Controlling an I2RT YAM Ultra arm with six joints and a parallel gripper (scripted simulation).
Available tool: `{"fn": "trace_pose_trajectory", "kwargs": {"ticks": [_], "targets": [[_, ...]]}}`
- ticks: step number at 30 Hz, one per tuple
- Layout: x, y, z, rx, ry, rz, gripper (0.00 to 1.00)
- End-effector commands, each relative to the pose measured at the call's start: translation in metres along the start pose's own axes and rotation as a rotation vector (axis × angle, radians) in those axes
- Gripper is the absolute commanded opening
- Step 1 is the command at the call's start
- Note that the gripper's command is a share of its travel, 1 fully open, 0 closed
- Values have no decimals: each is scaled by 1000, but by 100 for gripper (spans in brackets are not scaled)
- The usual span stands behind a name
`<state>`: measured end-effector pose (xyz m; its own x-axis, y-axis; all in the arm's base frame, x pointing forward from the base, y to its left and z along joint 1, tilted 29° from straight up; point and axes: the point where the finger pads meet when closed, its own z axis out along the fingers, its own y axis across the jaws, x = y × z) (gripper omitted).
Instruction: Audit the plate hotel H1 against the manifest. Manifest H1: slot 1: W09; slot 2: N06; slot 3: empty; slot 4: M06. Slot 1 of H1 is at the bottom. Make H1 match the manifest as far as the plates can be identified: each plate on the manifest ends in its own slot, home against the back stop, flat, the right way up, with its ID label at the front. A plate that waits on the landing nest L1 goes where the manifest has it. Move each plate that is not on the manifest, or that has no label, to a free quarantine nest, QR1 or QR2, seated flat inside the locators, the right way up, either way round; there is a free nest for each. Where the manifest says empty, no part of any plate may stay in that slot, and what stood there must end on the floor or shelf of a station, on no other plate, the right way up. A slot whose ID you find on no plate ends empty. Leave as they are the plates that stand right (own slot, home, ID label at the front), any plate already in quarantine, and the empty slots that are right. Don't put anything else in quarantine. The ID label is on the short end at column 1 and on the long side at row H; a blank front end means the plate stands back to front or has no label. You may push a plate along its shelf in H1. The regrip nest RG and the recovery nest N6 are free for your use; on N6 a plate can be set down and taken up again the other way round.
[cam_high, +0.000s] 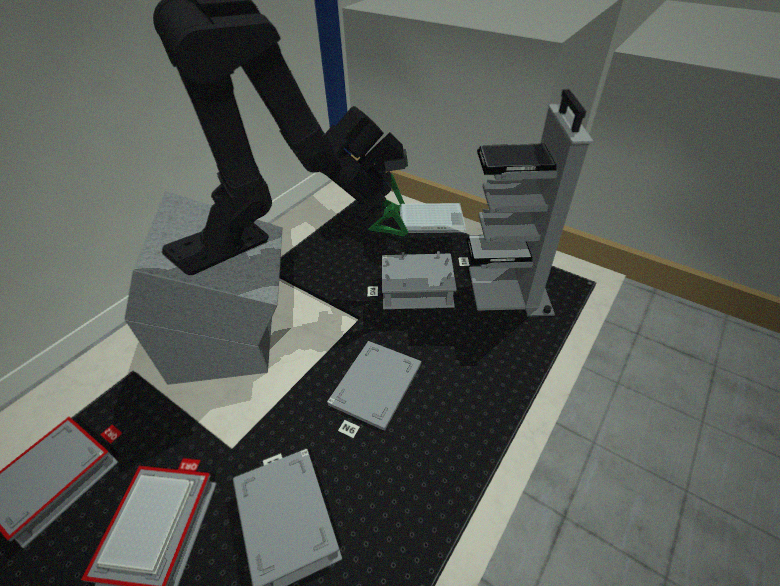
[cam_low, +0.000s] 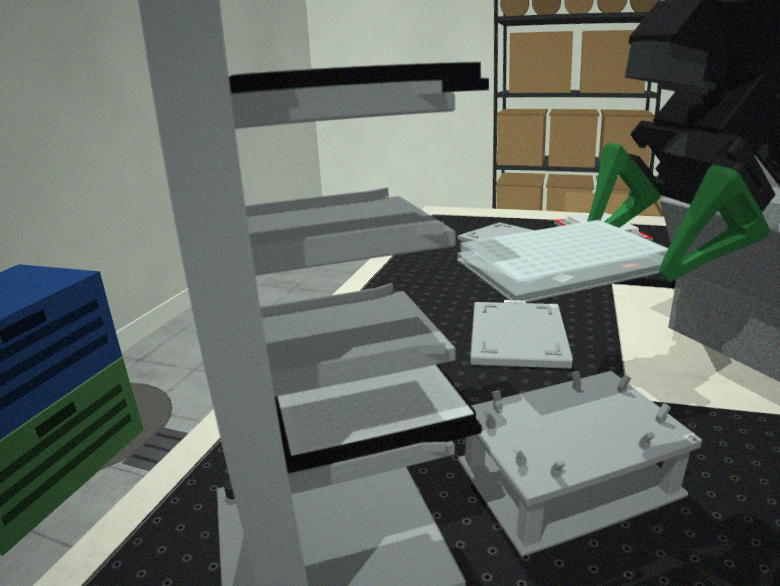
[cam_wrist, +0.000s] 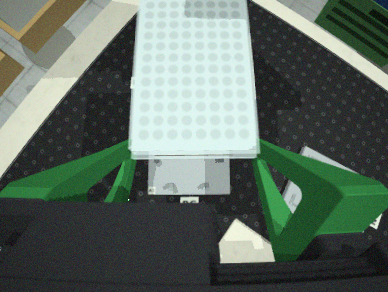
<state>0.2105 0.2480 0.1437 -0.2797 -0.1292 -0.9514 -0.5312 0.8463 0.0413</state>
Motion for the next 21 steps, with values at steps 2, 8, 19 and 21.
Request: {"fn": "trace_pose_trajectory", "kwargs": {"ticks": [2,8,19,21], "targets": [[-22,6,6,-14,-45,23,86],[-26,6,11,-14,-45,23,86],[-32,6,17,-14,-46,22,86],[-34,6,19,-14,-46,22,86]]}}
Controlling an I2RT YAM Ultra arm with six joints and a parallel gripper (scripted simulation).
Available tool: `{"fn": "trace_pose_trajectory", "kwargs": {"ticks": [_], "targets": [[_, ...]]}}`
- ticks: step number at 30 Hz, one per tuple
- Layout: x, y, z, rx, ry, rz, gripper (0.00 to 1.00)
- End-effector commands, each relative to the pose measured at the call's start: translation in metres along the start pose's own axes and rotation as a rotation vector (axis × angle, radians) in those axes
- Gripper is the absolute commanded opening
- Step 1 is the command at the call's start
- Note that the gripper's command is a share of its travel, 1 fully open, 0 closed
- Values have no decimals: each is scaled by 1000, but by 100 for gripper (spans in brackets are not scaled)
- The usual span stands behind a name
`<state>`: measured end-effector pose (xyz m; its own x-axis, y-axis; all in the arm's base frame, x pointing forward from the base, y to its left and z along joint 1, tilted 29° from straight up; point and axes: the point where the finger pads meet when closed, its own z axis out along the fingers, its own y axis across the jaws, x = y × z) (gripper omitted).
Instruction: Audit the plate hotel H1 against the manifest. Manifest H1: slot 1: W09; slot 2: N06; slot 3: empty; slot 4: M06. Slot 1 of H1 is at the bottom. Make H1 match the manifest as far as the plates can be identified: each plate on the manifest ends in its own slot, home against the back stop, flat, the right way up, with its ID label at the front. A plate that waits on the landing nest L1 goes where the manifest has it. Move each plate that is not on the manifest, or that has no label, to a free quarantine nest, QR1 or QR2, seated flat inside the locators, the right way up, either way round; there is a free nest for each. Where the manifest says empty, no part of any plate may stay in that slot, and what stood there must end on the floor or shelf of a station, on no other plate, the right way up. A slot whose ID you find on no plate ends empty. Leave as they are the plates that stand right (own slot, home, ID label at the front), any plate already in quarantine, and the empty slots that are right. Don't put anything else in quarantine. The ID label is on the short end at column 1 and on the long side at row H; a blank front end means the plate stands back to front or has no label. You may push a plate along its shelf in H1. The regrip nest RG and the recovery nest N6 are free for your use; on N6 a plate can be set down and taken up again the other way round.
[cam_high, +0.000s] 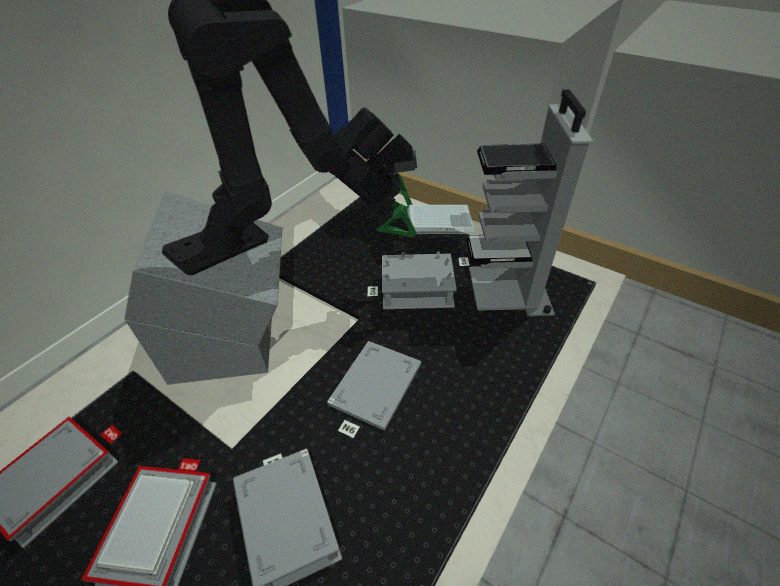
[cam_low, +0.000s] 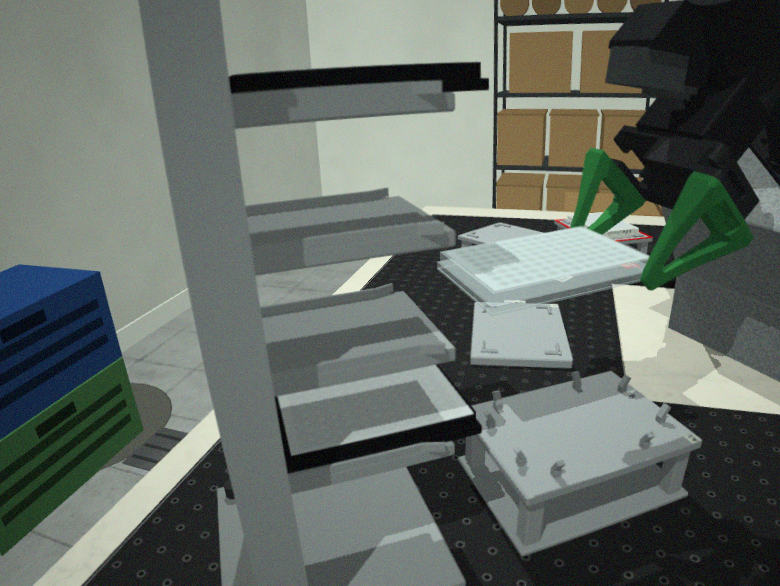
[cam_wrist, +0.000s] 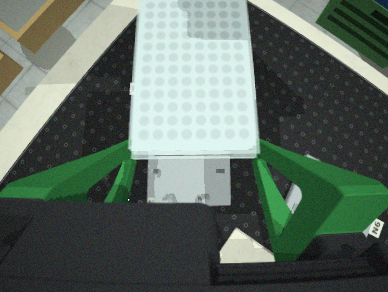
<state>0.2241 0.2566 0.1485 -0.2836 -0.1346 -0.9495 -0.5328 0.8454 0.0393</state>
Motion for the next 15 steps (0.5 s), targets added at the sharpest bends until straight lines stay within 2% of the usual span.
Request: {"fn": "trace_pose_trajectory", "kwargs": {"ticks": [1,15], "targets": [[-25,6,6,-13,-52,25,86],[-33,5,14,-13,-53,25,86]]}}
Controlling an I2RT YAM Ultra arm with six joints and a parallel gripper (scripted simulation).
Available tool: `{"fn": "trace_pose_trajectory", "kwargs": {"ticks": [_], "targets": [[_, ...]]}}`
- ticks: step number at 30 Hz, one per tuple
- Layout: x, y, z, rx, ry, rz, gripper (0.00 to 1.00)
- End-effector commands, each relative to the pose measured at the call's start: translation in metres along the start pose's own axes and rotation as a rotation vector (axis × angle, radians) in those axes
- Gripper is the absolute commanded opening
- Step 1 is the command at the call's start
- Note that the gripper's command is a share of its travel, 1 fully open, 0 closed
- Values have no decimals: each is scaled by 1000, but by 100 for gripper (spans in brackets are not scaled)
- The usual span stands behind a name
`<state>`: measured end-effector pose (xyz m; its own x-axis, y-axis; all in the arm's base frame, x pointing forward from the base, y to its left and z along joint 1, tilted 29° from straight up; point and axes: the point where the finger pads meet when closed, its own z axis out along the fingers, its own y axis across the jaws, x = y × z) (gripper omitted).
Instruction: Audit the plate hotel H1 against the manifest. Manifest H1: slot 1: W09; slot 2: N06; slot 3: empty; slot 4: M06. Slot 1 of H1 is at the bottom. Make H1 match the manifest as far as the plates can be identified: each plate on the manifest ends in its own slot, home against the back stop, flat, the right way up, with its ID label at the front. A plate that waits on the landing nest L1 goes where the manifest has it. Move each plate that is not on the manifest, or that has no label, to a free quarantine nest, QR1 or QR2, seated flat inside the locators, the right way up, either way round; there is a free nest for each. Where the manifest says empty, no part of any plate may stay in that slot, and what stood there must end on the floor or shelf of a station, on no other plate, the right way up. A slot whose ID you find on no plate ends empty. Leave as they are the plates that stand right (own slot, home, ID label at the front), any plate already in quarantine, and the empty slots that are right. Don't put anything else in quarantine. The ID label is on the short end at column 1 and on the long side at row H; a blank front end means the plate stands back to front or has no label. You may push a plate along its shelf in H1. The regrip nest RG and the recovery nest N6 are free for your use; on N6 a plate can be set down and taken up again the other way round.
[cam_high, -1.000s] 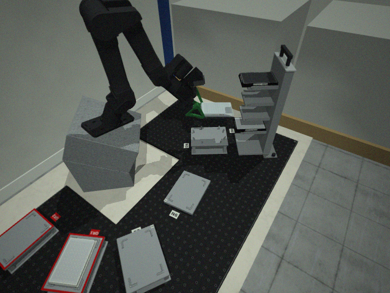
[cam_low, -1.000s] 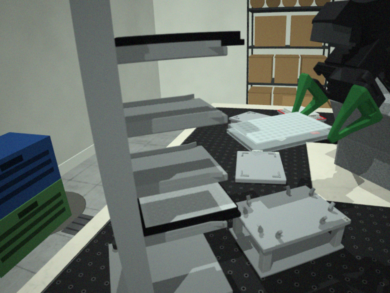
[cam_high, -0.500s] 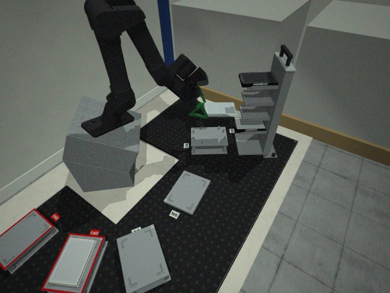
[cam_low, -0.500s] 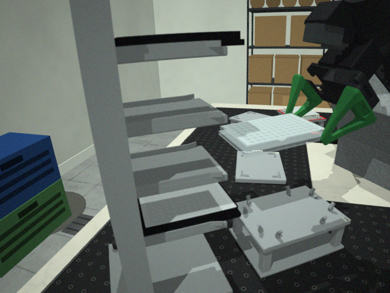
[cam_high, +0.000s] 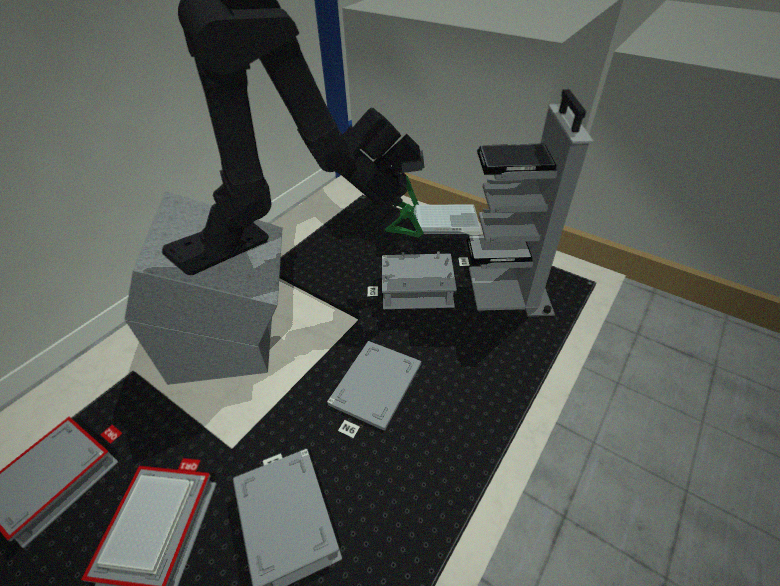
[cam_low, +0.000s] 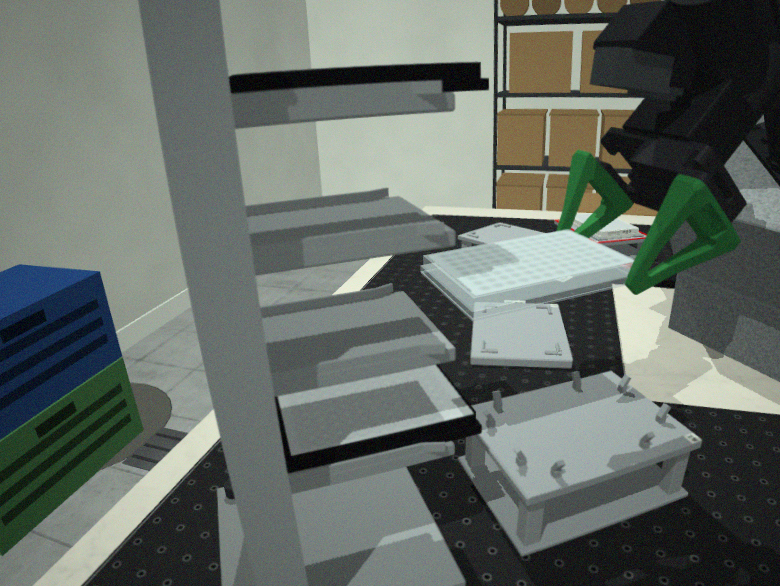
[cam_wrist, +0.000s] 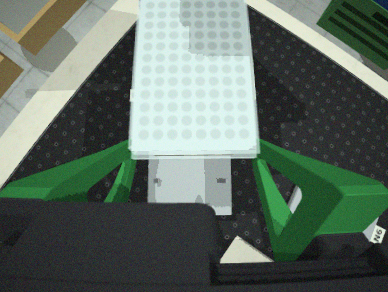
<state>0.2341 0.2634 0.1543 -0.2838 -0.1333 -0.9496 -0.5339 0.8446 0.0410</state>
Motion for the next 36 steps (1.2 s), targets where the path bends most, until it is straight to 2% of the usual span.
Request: {"fn": "trace_pose_trajectory", "kwargs": {"ticks": [1,22,25,36], "targets": [[-25,5,6,-11,-53,23,86],[-38,4,20,-11,-54,22,86],[-42,7,16,-21,-66,28,86],[-37,6,19,-15,-54,22,86]]}}
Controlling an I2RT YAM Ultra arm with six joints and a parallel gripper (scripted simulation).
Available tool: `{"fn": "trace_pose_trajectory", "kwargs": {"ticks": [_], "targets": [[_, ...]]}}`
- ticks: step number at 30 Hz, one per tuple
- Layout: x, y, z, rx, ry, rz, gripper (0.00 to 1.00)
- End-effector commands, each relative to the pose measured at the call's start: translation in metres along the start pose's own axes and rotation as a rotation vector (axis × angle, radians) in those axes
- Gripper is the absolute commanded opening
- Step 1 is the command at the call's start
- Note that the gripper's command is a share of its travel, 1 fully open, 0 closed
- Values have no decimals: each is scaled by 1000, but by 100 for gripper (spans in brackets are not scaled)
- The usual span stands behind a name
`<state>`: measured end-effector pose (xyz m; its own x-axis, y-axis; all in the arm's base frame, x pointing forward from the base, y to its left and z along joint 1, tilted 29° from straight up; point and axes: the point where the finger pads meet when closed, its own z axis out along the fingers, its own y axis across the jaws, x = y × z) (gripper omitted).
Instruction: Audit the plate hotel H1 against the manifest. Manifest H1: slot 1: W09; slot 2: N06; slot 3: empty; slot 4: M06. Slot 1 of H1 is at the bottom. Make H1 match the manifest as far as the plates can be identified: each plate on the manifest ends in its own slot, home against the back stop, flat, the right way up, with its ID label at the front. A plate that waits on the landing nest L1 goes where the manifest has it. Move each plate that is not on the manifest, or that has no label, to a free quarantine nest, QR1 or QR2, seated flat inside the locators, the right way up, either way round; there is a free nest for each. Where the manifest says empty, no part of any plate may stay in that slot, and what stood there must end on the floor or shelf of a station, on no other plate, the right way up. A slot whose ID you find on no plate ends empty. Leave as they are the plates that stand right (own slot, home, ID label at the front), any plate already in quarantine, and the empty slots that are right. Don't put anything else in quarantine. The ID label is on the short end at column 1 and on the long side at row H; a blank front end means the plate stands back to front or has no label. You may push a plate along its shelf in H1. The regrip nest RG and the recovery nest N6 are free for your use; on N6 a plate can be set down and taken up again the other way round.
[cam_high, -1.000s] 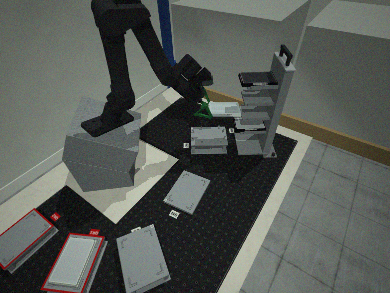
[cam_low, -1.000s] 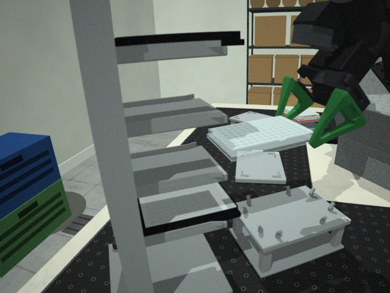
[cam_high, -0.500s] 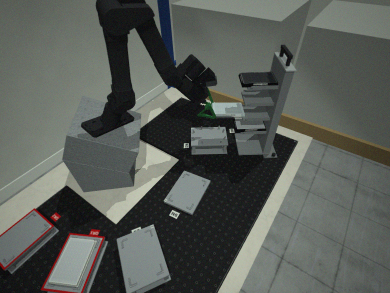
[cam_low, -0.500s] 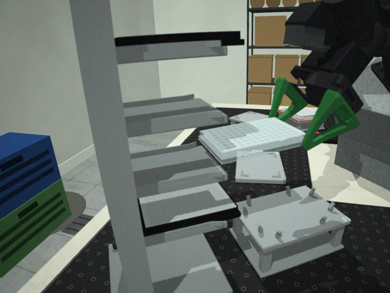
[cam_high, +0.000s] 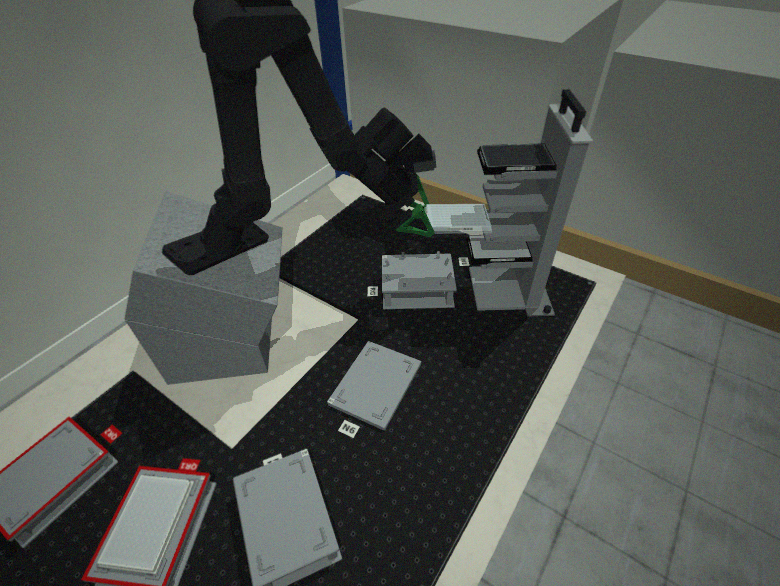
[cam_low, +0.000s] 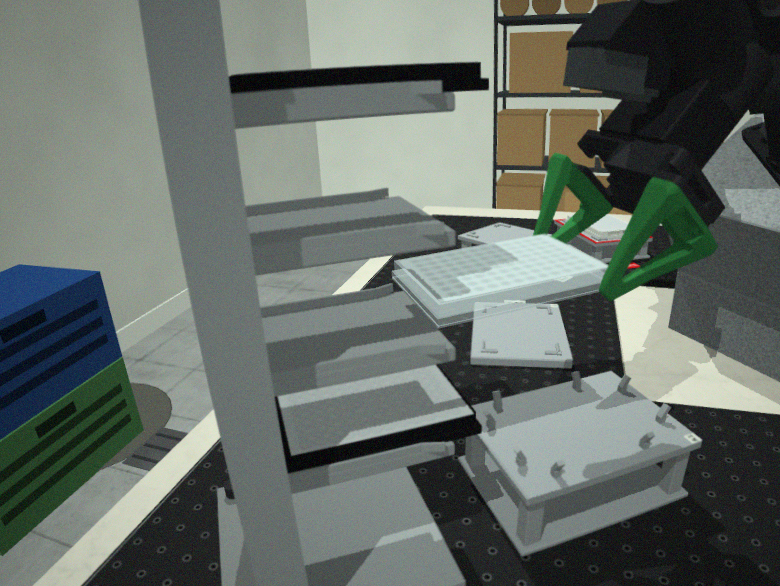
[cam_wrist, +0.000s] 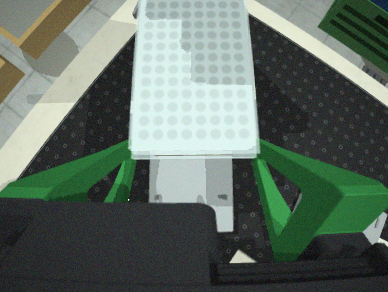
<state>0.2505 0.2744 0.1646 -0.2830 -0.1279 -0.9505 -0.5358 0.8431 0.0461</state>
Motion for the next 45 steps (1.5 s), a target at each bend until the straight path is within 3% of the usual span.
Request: {"fn": "trace_pose_trajectory", "kwargs": {"ticks": [1,23,45], "targets": [[-21,5,4,-11,-50,18,86],[-26,5,2,-12,-65,25,86],[-29,3,16,-7,-50,18,86]]}}
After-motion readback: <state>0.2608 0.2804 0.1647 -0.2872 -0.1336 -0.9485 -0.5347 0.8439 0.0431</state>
